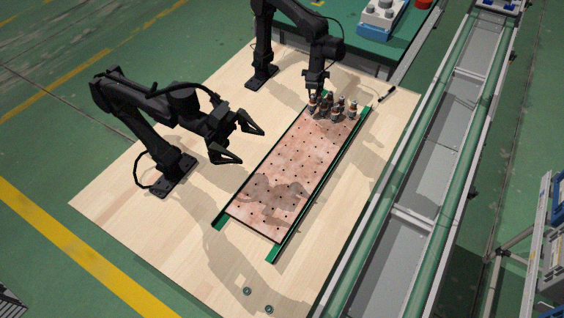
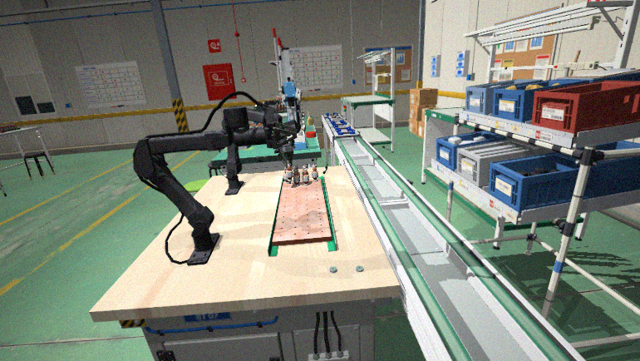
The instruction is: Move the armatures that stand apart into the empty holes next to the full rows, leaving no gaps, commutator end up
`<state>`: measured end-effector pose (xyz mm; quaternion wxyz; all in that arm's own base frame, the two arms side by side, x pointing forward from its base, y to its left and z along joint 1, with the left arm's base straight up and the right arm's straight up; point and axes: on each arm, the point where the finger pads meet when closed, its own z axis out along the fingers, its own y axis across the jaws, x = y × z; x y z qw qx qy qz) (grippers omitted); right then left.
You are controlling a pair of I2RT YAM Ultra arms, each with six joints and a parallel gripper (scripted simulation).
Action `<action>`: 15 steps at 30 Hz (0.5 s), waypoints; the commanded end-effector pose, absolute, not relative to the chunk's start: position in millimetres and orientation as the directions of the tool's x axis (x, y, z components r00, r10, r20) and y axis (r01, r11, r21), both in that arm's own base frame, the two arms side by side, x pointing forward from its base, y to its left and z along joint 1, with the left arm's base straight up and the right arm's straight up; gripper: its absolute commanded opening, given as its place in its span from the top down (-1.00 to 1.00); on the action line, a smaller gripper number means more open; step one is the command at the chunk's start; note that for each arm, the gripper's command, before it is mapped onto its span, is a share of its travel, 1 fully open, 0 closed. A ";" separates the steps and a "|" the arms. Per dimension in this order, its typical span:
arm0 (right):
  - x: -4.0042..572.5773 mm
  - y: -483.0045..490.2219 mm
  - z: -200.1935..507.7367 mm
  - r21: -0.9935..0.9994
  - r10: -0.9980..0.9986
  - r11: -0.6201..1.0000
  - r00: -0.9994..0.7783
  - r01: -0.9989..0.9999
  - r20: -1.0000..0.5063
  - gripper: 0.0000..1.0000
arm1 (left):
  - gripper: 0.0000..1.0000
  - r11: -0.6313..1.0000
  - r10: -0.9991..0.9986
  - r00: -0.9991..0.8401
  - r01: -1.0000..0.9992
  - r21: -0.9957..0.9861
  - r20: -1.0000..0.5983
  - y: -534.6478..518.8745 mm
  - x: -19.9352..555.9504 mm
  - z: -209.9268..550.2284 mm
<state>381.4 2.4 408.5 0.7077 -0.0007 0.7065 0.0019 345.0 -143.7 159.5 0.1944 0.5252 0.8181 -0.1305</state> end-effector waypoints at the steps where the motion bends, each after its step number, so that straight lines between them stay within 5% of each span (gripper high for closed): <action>1: 373.4 -0.1 433.4 0.013 0.012 1.000 0.053 0.008 -0.999 -1.00 | 0.98 0.347 0.792 -0.275 0.938 0.030 -0.545 -150.6 340.8 187.1; 15: 373.4 -0.1 433.4 0.013 0.012 1.000 0.053 0.008 -0.999 -1.00 | 0.98 0.329 0.783 -0.251 0.943 0.038 -0.569 -111.9 324.6 184.7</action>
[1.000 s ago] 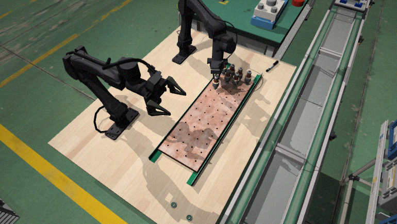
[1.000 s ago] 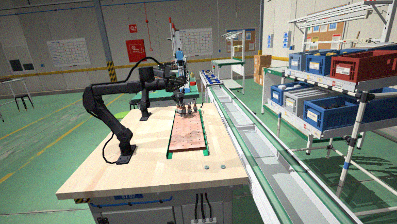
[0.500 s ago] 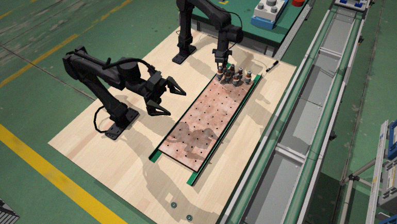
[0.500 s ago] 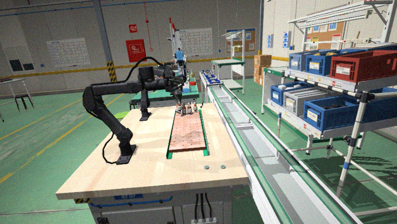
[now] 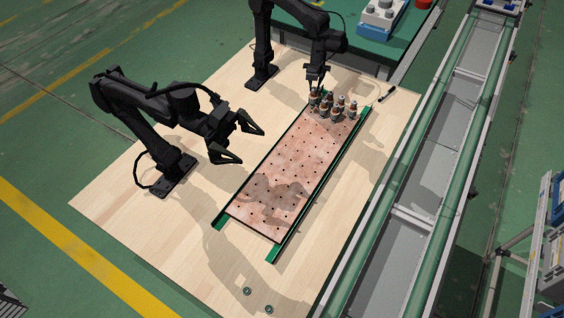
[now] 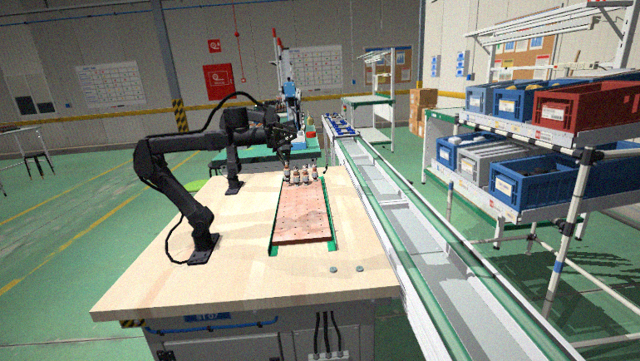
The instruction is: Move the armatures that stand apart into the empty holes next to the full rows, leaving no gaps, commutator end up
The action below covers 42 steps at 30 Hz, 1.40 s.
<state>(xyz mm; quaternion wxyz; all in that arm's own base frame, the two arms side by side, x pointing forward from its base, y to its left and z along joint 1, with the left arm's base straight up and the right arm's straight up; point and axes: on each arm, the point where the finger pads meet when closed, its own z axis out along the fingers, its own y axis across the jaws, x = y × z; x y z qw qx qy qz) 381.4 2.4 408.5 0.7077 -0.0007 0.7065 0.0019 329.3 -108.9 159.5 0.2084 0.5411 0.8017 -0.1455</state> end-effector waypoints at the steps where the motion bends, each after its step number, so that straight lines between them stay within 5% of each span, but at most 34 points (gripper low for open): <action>1: 373.4 -0.1 433.5 0.013 0.012 1.000 0.053 0.008 -0.999 -1.00 | 0.98 0.328 0.782 -0.245 0.944 0.043 -0.573 -109.9 324.4 184.9; 42: 373.4 -0.1 433.5 0.013 0.012 1.000 0.053 0.008 -0.999 -1.00 | 0.98 0.339 0.781 -0.264 0.940 0.029 -0.566 -106.6 332.6 163.0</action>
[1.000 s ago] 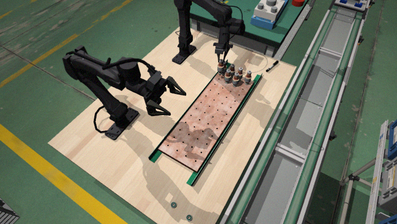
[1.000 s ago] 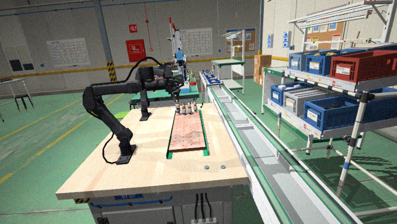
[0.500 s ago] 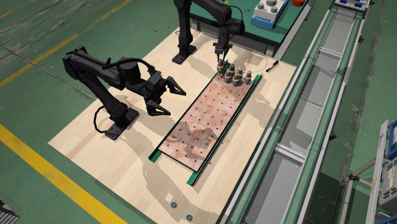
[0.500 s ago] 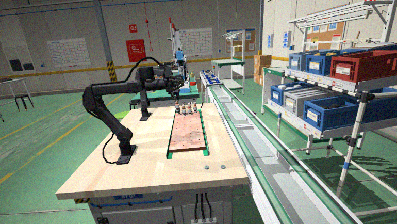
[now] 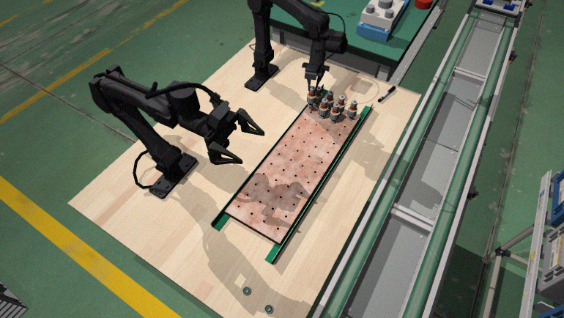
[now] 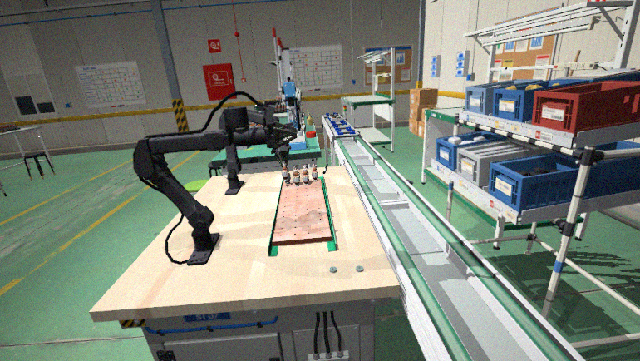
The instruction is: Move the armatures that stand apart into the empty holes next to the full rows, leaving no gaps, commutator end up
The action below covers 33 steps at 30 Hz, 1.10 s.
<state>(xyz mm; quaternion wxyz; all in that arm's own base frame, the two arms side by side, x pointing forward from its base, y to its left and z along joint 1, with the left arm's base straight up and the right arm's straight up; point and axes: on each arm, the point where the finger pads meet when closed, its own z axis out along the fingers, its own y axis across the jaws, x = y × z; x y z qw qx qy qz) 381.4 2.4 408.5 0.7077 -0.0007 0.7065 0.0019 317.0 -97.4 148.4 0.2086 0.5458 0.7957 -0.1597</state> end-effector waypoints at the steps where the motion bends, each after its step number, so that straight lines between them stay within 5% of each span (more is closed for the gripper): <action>1: 373.4 -0.1 433.5 0.013 0.012 1.000 0.053 0.008 -0.999 -1.00 | 0.98 0.339 0.781 -0.265 0.940 0.028 -0.566 -106.3 331.9 161.4; 33: 373.4 -0.1 433.5 0.013 0.012 1.000 0.053 0.008 -0.999 -1.00 | 0.98 0.344 0.784 -0.244 0.936 0.072 -0.571 -102.1 340.6 164.8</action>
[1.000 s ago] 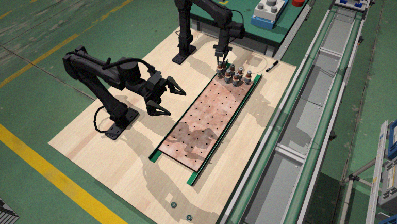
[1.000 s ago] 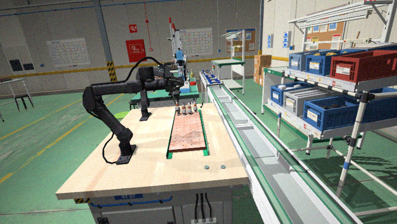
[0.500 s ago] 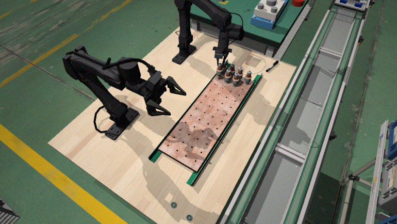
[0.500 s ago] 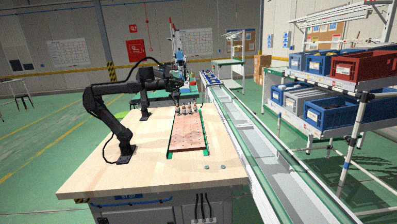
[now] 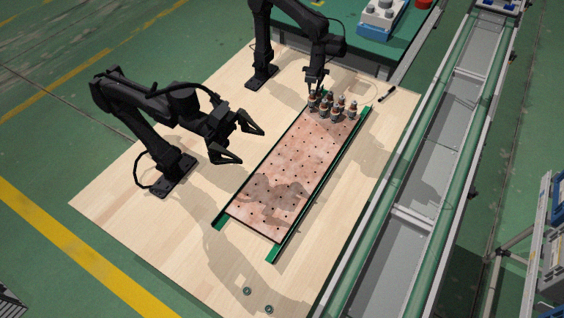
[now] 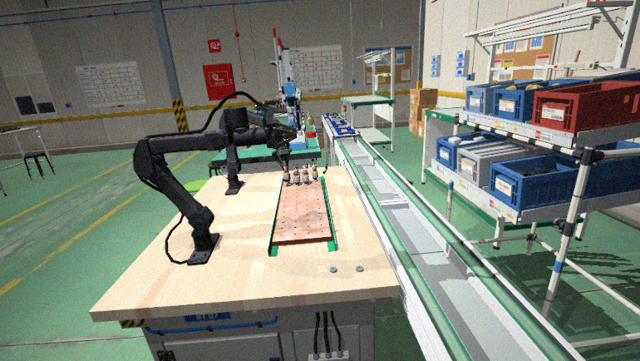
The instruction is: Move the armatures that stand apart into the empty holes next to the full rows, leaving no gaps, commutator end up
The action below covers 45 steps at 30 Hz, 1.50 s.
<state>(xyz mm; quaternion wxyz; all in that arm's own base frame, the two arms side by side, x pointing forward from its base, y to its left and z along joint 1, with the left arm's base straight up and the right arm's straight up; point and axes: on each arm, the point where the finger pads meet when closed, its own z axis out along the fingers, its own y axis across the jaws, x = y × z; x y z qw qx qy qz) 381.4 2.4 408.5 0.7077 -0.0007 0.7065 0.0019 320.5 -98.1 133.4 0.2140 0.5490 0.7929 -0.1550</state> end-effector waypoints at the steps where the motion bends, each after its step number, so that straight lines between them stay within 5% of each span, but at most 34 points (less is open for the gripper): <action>1: 373.4 -0.1 433.5 0.013 0.012 1.000 0.053 0.008 -0.999 -1.00 | 0.98 0.346 0.783 -0.247 0.936 0.069 -0.571 -101.5 340.5 164.5; 45: 373.4 -0.1 433.5 0.013 0.012 1.000 0.053 0.008 -0.999 -1.00 | 0.98 0.349 0.783 -0.250 0.934 0.069 -0.570 -104.7 331.4 154.6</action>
